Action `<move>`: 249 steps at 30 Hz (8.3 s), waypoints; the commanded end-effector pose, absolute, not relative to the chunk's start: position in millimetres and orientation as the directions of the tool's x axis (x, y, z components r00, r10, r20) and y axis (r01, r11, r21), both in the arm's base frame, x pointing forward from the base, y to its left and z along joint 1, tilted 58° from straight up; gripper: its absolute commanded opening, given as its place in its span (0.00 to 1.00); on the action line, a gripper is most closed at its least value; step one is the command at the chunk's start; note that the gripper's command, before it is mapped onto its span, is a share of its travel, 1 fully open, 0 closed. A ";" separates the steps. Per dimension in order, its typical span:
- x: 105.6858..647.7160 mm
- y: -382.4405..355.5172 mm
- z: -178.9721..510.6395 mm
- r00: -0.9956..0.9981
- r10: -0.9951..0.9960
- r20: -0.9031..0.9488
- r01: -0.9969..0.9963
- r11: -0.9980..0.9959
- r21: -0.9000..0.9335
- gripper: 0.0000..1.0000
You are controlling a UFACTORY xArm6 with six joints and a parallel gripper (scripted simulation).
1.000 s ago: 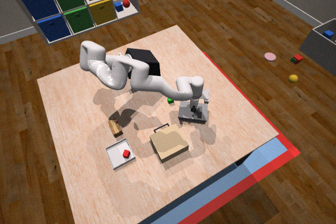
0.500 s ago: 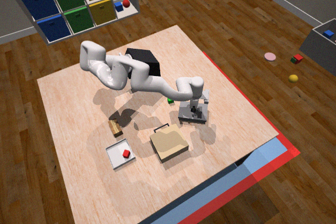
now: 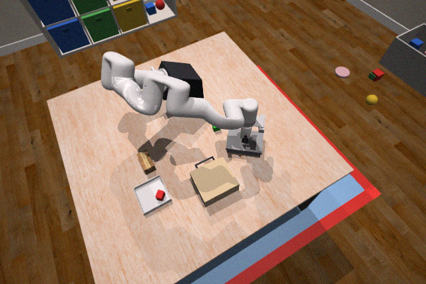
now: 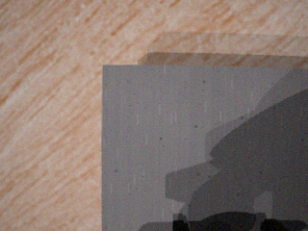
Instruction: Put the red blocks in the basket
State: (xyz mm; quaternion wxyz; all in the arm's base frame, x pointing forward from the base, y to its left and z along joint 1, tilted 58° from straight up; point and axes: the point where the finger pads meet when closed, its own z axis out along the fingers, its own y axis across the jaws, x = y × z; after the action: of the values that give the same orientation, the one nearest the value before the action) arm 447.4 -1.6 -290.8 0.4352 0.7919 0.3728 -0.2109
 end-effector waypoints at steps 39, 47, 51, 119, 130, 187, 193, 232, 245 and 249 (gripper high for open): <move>448.9 -12.3 -297.8 0.634 0.409 -0.656 0.773 -0.343 0.534 0.44; 448.9 -12.3 -297.8 0.634 0.409 -0.656 0.773 -0.343 0.534 0.00; 448.9 -12.3 -297.8 0.634 0.409 -0.656 0.773 -0.343 0.534 0.00; 449.4 60.2 -252.0 0.634 0.409 -0.656 0.773 -0.343 0.534 0.00; 449.6 78.2 -240.7 0.634 0.409 -0.656 0.773 -0.343 0.534 0.00; 312.1 131.8 -315.2 0.680 0.388 -0.622 0.733 -0.367 0.572 0.00; 312.1 128.6 -317.2 0.680 0.388 -0.622 0.733 -0.367 0.572 0.00; 311.9 81.6 -347.2 0.680 0.388 -0.622 0.733 -0.367 0.572 0.00; 311.8 57.2 -362.7 0.680 0.388 -0.622 0.733 -0.367 0.572 0.00; 311.7 53.7 -365.0 0.680 0.388 -0.622 0.733 -0.367 0.572 0.00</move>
State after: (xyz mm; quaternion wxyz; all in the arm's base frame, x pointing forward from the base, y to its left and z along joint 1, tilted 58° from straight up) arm 309.4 57.5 -361.3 0.4419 0.8024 0.3487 -0.1983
